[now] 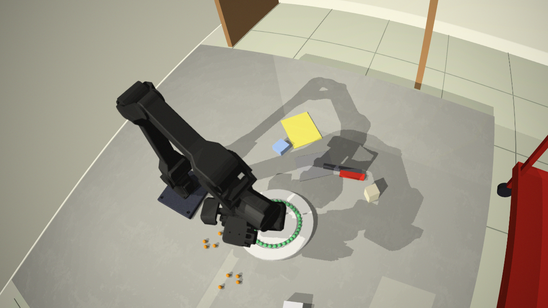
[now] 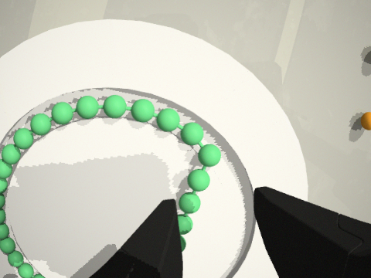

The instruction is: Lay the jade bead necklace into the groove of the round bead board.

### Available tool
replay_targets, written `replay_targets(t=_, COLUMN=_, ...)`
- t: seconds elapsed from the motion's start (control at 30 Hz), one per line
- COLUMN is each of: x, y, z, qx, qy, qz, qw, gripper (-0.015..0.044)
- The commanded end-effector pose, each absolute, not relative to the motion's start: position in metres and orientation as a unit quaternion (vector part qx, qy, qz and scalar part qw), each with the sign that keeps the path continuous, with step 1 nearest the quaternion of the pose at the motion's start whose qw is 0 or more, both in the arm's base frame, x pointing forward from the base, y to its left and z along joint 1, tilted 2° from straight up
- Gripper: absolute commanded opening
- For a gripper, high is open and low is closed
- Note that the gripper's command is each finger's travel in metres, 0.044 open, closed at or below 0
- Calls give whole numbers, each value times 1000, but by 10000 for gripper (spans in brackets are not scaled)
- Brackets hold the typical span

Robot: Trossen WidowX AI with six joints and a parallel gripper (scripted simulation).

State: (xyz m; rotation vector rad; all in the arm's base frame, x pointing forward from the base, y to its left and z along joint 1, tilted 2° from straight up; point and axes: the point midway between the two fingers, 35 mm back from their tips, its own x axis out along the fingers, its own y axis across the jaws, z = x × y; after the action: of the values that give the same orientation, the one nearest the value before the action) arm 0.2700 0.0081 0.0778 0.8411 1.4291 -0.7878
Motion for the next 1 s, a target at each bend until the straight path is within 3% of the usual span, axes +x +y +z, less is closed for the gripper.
replay_targets(t=0.0, x=269, y=3, z=80, qx=353, qy=624, qz=-331, qw=613, gripper=120)
replay_targets(t=0.97, x=270, y=4, z=44, qx=354, qy=624, qz=-331, qw=613, gripper=120)
